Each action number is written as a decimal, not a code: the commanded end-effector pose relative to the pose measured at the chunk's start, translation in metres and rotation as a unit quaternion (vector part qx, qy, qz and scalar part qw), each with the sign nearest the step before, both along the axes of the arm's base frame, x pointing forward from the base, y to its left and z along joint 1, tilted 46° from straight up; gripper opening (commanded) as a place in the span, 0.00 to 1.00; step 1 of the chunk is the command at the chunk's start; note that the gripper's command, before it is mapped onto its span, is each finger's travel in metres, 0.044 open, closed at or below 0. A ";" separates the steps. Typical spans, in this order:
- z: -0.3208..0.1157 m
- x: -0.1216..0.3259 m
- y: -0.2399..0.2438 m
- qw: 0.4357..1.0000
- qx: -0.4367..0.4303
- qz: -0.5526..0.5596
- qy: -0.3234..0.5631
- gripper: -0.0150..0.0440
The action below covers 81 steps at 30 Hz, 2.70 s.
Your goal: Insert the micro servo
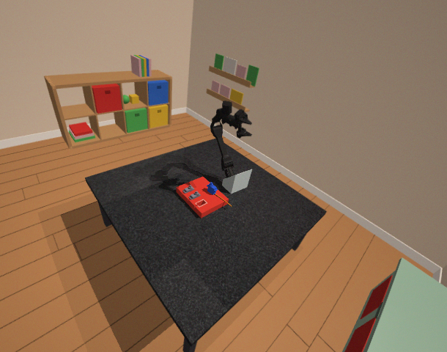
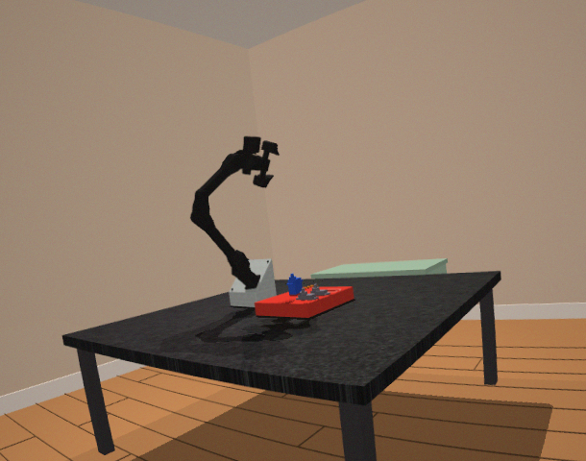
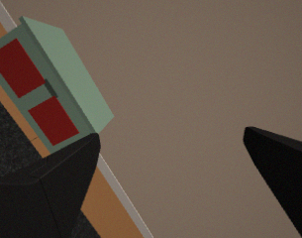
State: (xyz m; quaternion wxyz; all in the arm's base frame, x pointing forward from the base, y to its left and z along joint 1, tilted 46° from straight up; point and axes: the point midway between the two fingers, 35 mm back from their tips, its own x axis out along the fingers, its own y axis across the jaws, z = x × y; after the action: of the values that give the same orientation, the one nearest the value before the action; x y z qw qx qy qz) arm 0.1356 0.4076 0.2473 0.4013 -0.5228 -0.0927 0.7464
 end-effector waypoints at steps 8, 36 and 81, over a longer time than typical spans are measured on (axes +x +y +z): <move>-0.078 0.044 -0.040 0.981 -0.145 -0.128 0.025 1.00; -0.207 0.088 -0.223 0.782 -0.492 -0.381 0.025 1.00; -0.257 0.071 -0.372 0.601 -0.671 -0.434 -0.023 1.00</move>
State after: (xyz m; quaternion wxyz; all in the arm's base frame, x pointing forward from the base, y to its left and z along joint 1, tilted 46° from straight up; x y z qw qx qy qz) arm 0.2085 0.0407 -0.0051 0.2184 -0.6404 0.6612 0.3241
